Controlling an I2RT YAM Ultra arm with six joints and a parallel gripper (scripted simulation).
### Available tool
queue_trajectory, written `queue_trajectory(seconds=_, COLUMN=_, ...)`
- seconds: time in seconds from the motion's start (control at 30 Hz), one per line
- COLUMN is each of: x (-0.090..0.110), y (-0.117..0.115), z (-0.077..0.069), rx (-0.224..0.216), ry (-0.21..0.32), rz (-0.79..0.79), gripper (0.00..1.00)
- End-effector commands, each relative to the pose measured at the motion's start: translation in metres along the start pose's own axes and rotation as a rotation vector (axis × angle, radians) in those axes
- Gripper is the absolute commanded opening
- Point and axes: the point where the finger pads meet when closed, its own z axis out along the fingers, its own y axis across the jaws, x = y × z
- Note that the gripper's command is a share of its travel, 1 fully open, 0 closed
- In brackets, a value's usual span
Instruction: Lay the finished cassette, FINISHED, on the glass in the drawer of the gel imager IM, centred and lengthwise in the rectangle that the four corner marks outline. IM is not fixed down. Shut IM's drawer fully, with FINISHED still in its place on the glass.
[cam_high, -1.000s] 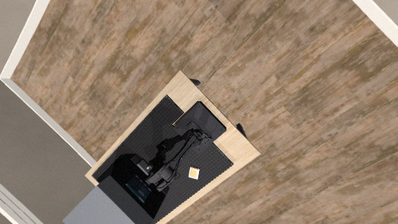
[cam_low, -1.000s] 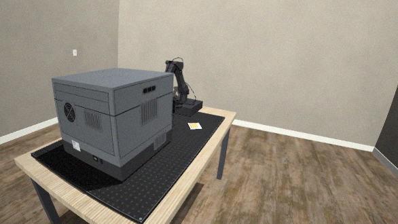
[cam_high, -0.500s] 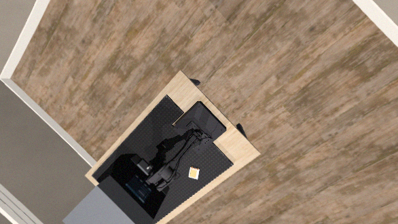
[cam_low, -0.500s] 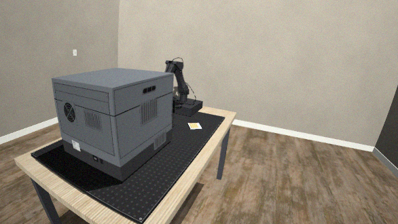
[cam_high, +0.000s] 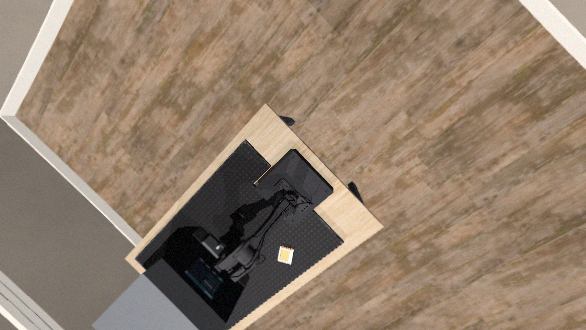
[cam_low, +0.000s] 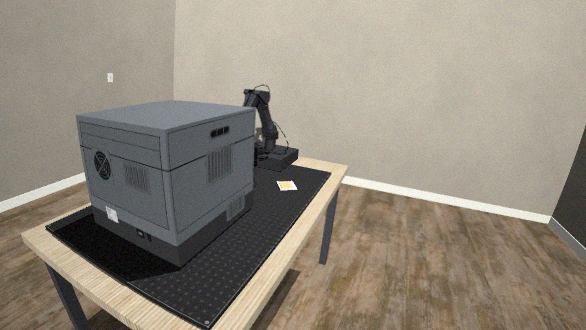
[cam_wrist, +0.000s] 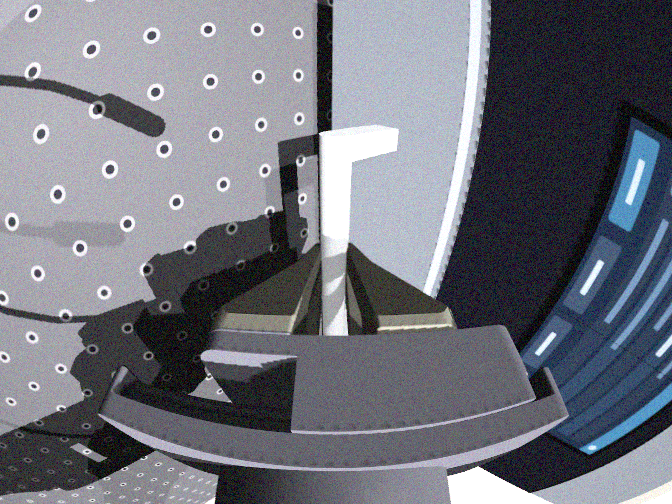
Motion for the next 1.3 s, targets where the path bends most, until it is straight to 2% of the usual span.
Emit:
queue_trajectory(seconds=0.0, x=-0.0025, y=0.0035, z=-0.0135, rx=-0.026, ry=-0.004, rz=0.011, gripper=0.0)
queue_trajectory(seconds=0.47, x=-0.0019, y=0.0092, z=-0.0192, rx=-0.026, ry=-0.006, rz=0.011, gripper=0.0)
queue_trajectory(seconds=0.5, x=-0.0021, y=0.0023, z=-0.0192, rx=-0.012, ry=-0.007, rz=0.011, gripper=0.0)
queue_trajectory(seconds=0.57, x=-0.0021, y=0.0023, z=-0.0192, rx=-0.012, ry=-0.007, rz=0.011, gripper=0.0)
queue_trajectory(seconds=0.6, x=-0.0018, y=0.012, z=-0.0108, rx=-0.035, ry=-0.008, rz=0.012, gripper=0.0)
queue_trajectory(seconds=1.27, x=-0.0019, y=0.012, z=-0.0108, rx=-0.035, ry=-0.008, rz=0.012, gripper=0.0)
